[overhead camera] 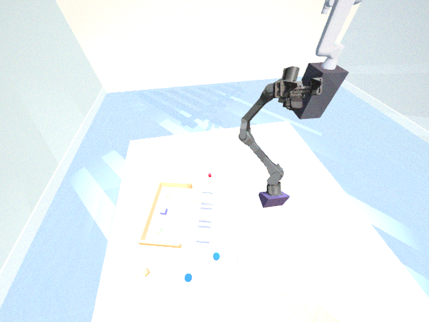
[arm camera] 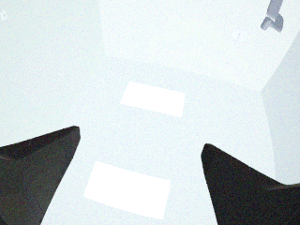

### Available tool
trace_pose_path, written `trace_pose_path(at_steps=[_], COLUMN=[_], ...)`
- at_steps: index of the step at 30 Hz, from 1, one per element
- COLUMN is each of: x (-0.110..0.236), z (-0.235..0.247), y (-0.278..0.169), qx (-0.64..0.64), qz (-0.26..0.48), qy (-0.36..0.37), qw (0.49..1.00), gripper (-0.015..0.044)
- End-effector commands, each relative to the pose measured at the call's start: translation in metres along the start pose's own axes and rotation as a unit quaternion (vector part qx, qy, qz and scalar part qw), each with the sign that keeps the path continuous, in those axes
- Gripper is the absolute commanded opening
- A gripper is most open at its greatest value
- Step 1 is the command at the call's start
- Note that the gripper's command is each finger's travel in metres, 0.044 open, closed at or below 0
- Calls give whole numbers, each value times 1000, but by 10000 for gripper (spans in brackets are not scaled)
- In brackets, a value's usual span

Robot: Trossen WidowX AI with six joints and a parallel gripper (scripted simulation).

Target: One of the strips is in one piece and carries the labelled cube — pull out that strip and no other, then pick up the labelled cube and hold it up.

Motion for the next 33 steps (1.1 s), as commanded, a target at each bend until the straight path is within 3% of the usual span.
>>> trace_pose_path(at_steps=[1,11,18,22,27,33], x=[-1,-59,-122,-159,-199,-218], z=[0,-15,1,20,61,110], y=[0,22,51,77,121,170], qx=[1,-137,-317,-421,-546,-628], qz=[-2,-32,-8,31,112,209], qy=[2,124,262,334,422,483], qw=[1000,982,912,843,715,573], gripper=[400,400,400,400,400,400])
Point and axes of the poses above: the point midway between the two fingers, 35 mm back from their tips, its own x axis back along the fingers, its own z axis across the jaws, y = z × x, the point moved 10 cm from there along x, back along the fingers, and after that the axes turned 5 degrees about x, right-handed, at the moved point
